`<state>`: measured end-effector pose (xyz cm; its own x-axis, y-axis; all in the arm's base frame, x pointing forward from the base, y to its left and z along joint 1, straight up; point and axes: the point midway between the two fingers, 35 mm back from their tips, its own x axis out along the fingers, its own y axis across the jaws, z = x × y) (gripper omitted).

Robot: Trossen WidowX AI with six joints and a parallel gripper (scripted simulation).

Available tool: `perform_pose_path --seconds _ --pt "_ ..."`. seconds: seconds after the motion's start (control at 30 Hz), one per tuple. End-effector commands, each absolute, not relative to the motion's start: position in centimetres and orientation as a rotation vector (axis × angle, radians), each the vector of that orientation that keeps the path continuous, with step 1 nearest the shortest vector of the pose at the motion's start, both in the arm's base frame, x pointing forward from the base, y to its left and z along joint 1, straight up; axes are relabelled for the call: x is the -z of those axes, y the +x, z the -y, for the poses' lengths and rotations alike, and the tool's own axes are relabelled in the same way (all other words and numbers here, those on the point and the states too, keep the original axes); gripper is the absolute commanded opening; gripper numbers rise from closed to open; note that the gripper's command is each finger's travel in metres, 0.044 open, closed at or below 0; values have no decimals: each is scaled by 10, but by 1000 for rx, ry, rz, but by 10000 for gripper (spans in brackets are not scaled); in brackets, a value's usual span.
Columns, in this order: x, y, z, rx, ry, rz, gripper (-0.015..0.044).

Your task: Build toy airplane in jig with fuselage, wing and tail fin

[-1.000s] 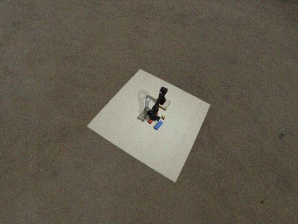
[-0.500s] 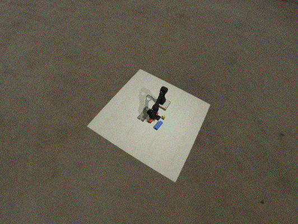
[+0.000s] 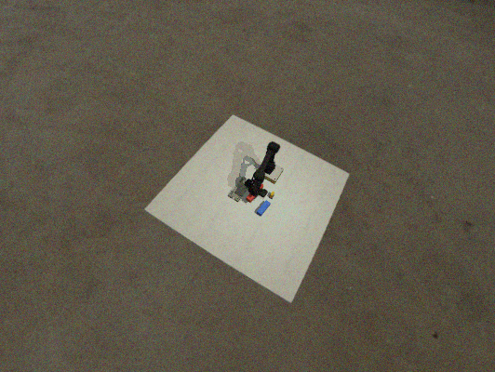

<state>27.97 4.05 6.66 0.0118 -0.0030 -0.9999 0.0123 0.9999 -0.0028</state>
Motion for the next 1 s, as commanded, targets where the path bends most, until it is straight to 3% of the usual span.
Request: perform_pose_path --seconds 0.0,0.47,0.97 --pt "-83 280 -41 13 13 -1550 0" --pt "-126 272 -40 10 11 -1549 0" --pt "-111 280 -8 -3 -6 -1548 0"
